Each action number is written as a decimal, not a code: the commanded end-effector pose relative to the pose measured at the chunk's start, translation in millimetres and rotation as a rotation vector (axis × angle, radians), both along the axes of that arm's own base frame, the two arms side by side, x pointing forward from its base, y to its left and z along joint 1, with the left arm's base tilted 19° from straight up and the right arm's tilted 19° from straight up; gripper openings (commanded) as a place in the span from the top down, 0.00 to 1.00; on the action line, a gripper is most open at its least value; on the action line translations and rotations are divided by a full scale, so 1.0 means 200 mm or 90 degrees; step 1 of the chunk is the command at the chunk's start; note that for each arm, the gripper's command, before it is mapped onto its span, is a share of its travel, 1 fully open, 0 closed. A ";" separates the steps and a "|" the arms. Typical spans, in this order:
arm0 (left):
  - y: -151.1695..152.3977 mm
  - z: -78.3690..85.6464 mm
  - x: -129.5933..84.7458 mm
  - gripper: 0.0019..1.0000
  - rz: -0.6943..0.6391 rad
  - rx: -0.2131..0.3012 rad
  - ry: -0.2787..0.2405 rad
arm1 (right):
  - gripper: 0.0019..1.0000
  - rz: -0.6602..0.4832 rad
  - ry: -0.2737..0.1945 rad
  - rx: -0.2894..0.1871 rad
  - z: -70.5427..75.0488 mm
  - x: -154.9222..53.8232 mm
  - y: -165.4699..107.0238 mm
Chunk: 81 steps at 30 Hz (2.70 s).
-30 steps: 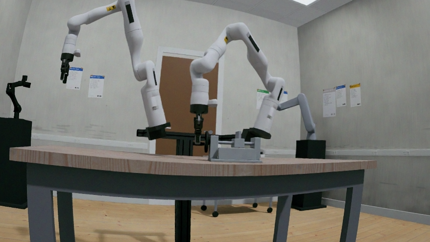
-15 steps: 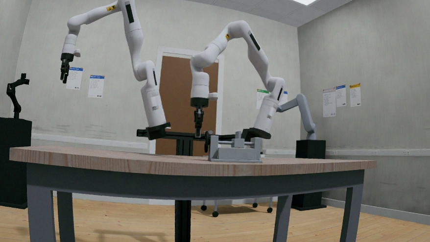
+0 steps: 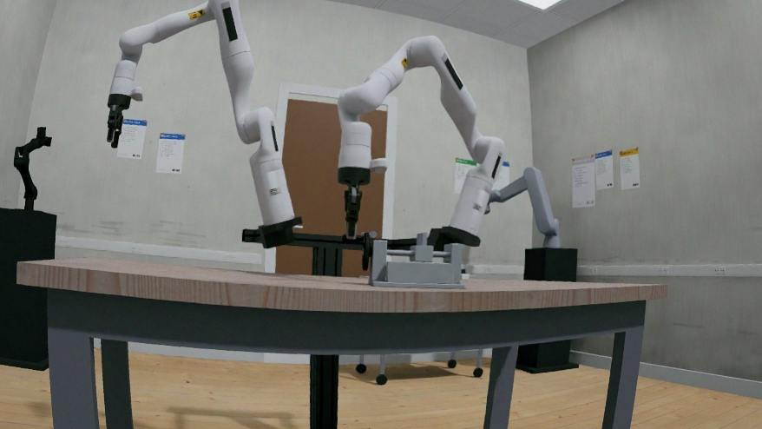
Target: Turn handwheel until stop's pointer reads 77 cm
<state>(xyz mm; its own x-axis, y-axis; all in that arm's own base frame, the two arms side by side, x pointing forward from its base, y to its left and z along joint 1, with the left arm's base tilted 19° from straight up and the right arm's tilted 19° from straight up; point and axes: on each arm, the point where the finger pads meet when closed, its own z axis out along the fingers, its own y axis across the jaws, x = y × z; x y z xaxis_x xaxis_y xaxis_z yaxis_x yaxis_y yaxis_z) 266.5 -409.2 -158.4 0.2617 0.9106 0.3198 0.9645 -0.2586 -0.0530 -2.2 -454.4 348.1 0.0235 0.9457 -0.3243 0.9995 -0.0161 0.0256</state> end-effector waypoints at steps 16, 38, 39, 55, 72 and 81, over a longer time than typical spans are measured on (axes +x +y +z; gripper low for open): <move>-0.03 0.00 0.11 0.84 -0.004 0.000 -0.001 | 0.00 0.007 0.005 0.003 0.00 -0.01 0.00; -0.03 -0.07 0.18 0.84 -0.004 -0.002 -0.002 | 0.00 0.007 0.005 0.003 0.00 -0.01 0.00; -0.03 -0.07 0.18 0.84 -0.004 -0.002 -0.002 | 0.00 0.007 0.005 0.003 0.00 -0.01 0.00; -0.02 -0.14 0.20 0.84 -0.004 -0.005 -0.003 | 0.00 0.007 0.005 0.003 0.00 -0.01 0.00; 0.01 -0.17 0.20 0.84 -0.004 -0.001 -0.001 | 0.00 0.007 0.005 0.003 0.00 -0.01 0.00; 0.01 -0.18 0.19 0.84 -0.004 -0.001 -0.001 | 0.00 0.007 0.005 0.003 0.00 -0.01 0.00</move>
<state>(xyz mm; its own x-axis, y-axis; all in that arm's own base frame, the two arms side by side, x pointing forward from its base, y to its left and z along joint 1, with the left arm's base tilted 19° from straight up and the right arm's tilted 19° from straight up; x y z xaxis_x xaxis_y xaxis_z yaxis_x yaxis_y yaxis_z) 306.0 -409.3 -191.8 0.2609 0.9116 0.3176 0.9646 -0.2592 -0.0483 -2.2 -454.4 348.1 0.0235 0.9457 -0.3243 0.9995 -0.0161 0.0256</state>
